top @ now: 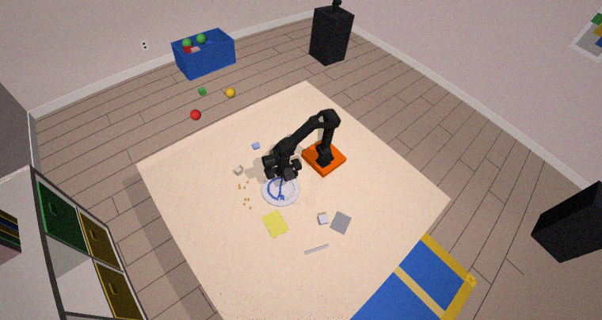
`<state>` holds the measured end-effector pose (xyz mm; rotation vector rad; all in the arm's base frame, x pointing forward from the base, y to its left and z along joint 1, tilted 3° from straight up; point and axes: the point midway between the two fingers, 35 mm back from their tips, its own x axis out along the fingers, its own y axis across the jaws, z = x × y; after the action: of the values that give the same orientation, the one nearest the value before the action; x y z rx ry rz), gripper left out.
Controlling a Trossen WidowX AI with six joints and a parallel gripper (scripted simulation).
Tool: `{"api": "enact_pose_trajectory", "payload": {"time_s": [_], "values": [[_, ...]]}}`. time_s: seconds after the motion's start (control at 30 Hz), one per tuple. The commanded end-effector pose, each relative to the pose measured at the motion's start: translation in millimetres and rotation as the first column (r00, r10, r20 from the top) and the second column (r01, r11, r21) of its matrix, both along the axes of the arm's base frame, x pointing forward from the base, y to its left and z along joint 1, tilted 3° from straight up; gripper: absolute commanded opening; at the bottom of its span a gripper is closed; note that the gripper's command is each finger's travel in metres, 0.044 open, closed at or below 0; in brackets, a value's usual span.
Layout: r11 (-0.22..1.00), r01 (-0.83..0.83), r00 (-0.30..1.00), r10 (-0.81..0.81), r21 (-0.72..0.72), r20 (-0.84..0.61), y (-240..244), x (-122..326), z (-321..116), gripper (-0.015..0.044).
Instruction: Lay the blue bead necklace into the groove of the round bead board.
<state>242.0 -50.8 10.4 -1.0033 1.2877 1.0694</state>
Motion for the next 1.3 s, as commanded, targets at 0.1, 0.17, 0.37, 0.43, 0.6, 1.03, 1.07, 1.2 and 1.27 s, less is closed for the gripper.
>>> {"api": "enact_pose_trajectory", "payload": {"time_s": [0.1, 0.17, 0.37, 0.43, 0.6, 1.03, 1.07, 1.2, 1.27], "values": [[1.0, -0.006, 1.0, 0.006, -0.001, 0.0, 0.2, -1.1, -5.3, 0.0], [1.0, 0.0, 1.0, 0.0, -0.003, 0.005, -0.3, 0.1, -1.6, 0.0052], [1.0, 0.0, 1.0, 0.0, -0.003, 0.005, -0.3, 0.1, -1.6, 0.021], [1.0, 0.0, 1.0, 0.0, -0.003, 0.005, -0.3, 0.1, -1.6, 0.0263], [1.0, -0.004, 1.0, 0.004, -0.002, 0.002, -0.2, -0.7, 1.8, 0.0394], [1.0, -0.006, 1.0, 0.006, -0.001, 0.0, -0.7, -1.1, 3.3, 0.044], [1.0, -0.006, 1.0, 0.006, -0.001, 0.0, -0.7, -1.1, 3.3, 0.044], [1.0, -0.006, 1.0, 0.006, -0.001, 0.0, -0.7, -1.1, 3.3, 0.044], [1.0, -0.006, 1.0, 0.006, -0.001, 0.0, -0.7, -1.1, 3.3, 0.044]]}}
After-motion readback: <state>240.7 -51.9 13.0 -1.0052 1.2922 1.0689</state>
